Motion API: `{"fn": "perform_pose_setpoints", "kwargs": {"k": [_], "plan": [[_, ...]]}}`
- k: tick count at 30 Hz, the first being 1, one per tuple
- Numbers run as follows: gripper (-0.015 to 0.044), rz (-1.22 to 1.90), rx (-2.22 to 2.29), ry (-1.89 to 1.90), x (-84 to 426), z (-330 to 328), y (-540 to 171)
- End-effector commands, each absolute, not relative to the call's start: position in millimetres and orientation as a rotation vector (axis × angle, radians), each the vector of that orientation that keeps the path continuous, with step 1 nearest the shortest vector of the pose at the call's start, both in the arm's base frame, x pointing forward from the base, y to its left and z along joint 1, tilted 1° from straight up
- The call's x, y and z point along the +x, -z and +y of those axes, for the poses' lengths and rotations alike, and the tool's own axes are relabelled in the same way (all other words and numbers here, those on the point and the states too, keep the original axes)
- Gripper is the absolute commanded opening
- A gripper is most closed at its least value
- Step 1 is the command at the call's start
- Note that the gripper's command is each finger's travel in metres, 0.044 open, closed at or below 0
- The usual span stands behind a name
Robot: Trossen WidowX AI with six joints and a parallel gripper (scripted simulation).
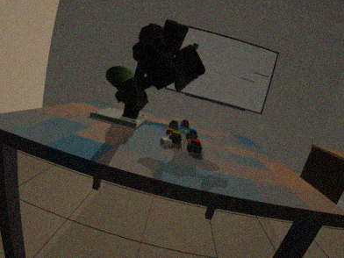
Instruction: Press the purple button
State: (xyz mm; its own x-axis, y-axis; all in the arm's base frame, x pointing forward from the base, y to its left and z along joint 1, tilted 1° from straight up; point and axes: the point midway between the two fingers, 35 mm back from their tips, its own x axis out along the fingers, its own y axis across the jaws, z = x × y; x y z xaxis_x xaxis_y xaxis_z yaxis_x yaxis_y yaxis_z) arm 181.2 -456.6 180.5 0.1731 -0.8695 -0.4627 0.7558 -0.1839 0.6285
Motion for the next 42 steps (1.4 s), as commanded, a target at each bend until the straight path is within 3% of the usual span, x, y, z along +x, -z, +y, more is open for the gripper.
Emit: {"fn": "perform_pose_setpoints", "kwargs": {"k": [1,10,19,26,33,39,42], "plan": [[0.04,0.029,0.984,1.341,244,-421,-170],[0.04,0.473,0.917,1.013,368,-285,-150],[0.04,0.874,0.74,0.678,418,-116,-138],[0.04,1.147,0.536,0.42,404,13,-135],[0.04,1.38,0.28,0.175,351,123,-138],[0.04,1.54,0.031,-0.016,284,191,-146],[0.04,1.556,0.001,-0.036,276,198,-147]]}}
